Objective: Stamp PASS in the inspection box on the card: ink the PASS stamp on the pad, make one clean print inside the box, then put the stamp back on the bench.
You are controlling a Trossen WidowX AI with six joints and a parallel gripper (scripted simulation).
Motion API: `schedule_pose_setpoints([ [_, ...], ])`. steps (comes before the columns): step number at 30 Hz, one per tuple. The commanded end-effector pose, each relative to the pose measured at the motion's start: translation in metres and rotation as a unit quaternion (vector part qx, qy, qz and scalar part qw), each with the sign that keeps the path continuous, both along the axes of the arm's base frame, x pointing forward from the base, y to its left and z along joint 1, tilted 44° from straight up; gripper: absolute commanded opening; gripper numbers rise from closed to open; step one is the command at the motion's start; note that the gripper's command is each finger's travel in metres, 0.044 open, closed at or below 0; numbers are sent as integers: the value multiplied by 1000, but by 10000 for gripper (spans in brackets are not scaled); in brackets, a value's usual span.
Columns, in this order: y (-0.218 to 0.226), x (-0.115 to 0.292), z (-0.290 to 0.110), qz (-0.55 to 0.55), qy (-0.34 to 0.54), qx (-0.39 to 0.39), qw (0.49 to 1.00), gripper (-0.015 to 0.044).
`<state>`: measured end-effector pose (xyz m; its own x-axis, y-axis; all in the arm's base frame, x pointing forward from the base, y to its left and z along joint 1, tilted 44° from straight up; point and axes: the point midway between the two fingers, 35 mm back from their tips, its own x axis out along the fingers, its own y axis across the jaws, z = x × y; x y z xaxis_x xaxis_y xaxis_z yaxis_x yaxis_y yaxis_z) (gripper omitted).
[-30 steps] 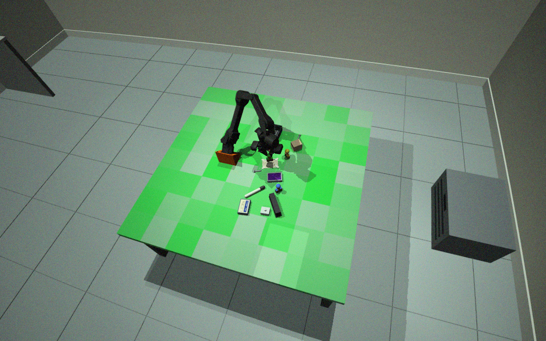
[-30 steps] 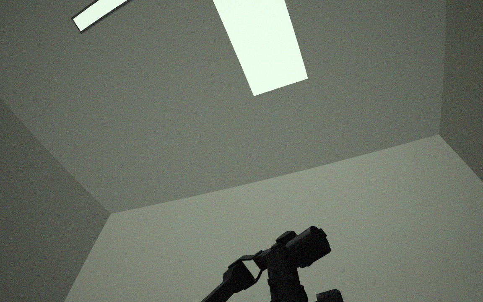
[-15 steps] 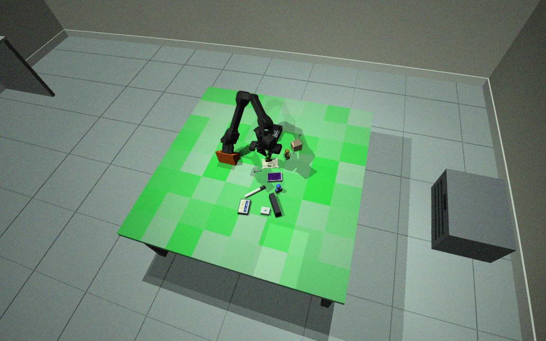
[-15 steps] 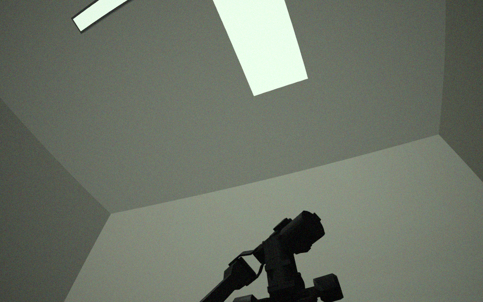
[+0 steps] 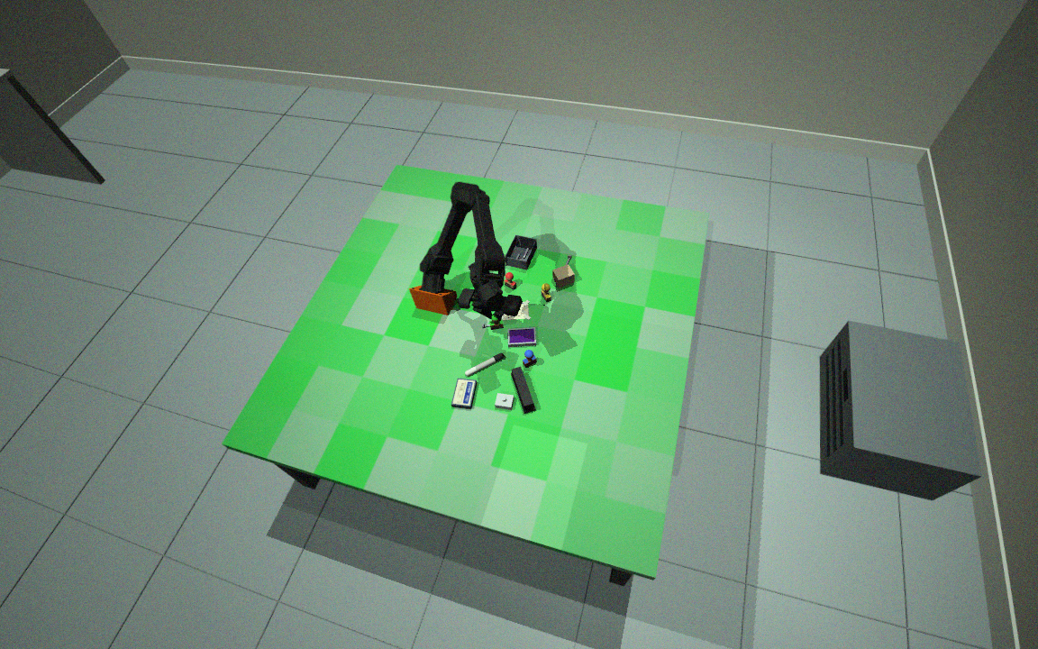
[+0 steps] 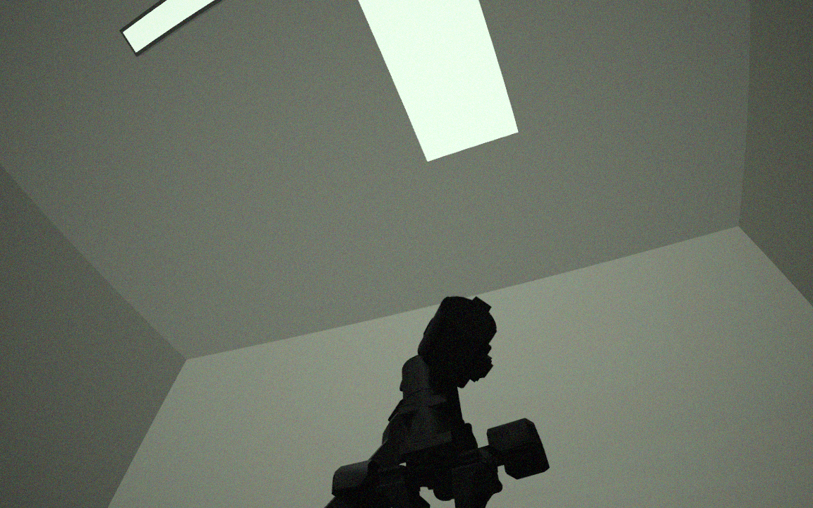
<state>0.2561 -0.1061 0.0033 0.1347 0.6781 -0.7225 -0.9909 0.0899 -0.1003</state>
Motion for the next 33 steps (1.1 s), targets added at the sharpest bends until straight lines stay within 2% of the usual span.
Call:
schedule_pose_setpoints([
  [1,-15,-6,-14,2,-3,-2,1000,0],
  [9,-31,-18,-34,3,-4,2,1000,0],
  [33,-6,-15,-63,3,-4,2,1000,0],
])
